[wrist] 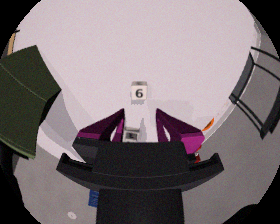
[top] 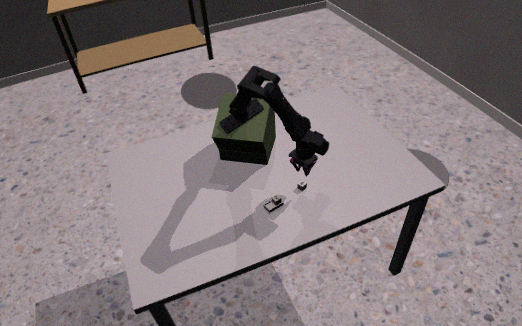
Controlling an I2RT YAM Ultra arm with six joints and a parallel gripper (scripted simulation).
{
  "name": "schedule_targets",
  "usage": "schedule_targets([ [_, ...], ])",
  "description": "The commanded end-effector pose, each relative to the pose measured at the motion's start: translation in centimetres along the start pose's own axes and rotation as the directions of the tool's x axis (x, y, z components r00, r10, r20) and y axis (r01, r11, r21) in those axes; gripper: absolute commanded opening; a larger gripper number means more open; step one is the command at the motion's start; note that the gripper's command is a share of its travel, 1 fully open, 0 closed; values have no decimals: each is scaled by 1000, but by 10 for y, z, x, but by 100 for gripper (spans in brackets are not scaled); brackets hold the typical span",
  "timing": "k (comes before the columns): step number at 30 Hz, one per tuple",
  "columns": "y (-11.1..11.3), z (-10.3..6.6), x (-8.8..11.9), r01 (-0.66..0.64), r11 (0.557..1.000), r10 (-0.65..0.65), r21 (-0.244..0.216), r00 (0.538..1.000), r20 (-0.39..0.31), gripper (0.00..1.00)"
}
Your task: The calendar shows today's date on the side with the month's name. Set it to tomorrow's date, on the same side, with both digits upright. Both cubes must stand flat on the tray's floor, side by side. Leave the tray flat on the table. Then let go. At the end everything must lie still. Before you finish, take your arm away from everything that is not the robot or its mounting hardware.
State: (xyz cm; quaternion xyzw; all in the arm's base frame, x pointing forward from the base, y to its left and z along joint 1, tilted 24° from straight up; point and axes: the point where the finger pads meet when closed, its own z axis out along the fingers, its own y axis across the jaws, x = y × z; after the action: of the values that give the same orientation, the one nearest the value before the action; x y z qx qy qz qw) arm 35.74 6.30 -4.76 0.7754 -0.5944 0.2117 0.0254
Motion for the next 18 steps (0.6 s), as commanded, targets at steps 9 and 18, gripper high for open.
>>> schedule_targets([
  [9,-1,1,-1,2,1000,-2,5,1000,2,45],
  [18,-1,9,0,2,1000,-2,5,1000,2,45],
])
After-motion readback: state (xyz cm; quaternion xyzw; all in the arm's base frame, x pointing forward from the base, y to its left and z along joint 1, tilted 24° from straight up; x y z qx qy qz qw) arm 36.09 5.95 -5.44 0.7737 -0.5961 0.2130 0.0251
